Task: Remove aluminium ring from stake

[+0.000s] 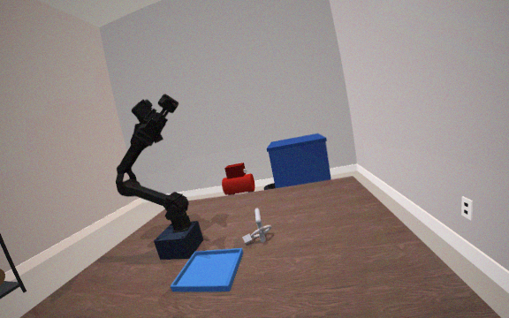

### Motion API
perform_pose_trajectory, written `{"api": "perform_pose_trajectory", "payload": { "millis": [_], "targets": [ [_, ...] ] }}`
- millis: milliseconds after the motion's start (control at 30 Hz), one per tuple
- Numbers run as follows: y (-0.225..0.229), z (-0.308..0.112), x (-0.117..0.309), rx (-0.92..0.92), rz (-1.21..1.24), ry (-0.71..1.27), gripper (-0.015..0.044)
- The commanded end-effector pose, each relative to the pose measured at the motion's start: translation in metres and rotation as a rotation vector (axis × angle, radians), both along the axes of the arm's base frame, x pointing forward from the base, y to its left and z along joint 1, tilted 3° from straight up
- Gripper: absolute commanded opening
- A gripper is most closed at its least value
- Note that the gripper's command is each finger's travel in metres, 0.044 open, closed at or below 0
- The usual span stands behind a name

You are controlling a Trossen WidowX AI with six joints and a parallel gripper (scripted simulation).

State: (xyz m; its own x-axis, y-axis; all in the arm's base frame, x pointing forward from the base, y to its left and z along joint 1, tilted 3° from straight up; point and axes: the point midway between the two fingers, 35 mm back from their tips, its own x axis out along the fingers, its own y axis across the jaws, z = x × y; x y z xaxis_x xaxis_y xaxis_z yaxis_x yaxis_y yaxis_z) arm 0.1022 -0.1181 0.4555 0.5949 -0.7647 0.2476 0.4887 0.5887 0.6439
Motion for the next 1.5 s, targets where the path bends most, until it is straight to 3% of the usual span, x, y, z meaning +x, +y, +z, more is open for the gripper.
{"api": "perform_pose_trajectory", "payload": {
  "millis": [0,233,733,1467],
  "targets": [
    [0.000,0.000,0.000,0.000,0.000,0.000,0.0374],
    [-0.003,-0.027,0.045,-0.038,0.046,0.176,0.0200],
    [-0.006,-0.132,0.139,-0.110,0.203,0.626,0.0200],
    [0.015,-0.314,0.183,-0.172,0.550,1.181,0.0200]
  ]
}}
